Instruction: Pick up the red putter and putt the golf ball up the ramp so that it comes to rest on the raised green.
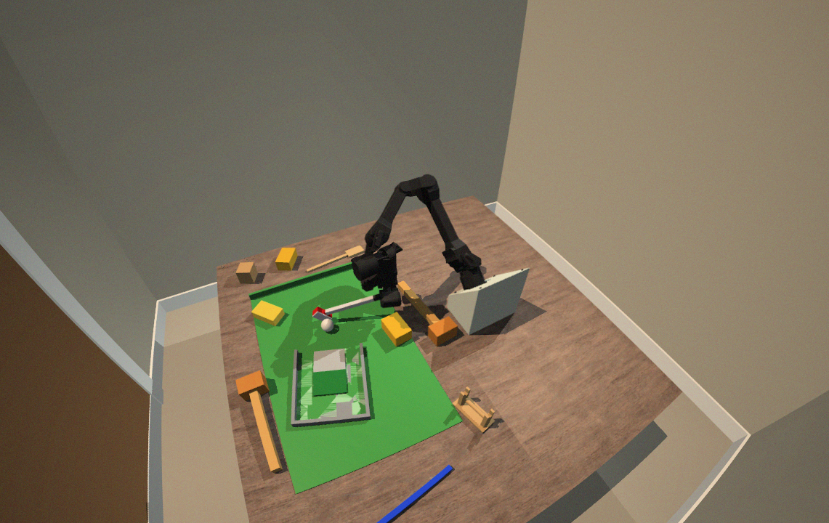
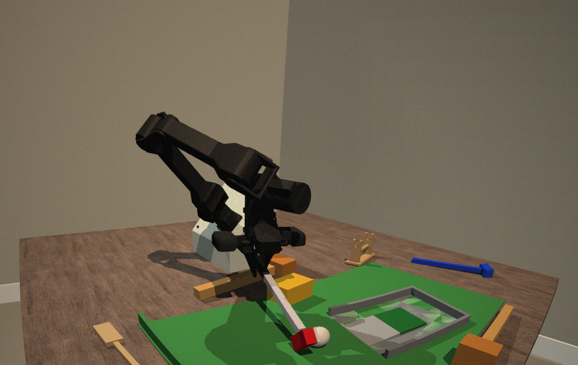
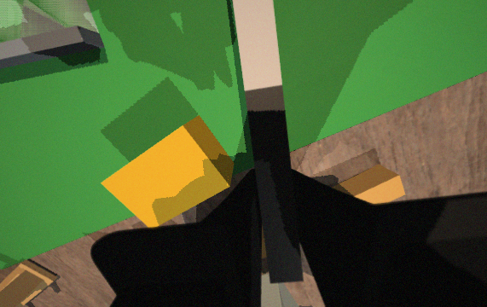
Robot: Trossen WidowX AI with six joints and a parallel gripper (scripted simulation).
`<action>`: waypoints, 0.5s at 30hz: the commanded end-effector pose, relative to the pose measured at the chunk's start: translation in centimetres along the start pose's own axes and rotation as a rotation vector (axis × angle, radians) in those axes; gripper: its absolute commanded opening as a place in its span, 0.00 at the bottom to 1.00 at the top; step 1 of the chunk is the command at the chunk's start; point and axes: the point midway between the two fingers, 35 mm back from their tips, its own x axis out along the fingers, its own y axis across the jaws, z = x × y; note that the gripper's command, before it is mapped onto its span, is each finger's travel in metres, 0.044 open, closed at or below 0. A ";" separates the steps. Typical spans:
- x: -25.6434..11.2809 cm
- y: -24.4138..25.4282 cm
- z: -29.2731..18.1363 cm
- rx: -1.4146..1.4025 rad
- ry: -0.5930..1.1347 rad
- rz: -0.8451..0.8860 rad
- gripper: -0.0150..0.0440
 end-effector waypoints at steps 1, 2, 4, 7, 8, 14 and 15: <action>0.0 2.7 -0.7 -0.001 -0.005 -0.008 0.25; 0.0 2.7 -0.7 -0.001 -0.005 -0.008 0.25; -0.3 2.7 -0.6 -0.002 -0.005 -0.007 0.25; -1.4 2.8 -0.6 -0.002 -0.004 -0.005 0.25; -1.9 2.9 -0.5 -0.002 -0.004 -0.004 0.25; -5.2 2.9 -0.6 -0.002 -0.003 -0.005 0.25; -5.7 2.8 -0.6 -0.002 -0.003 -0.005 0.25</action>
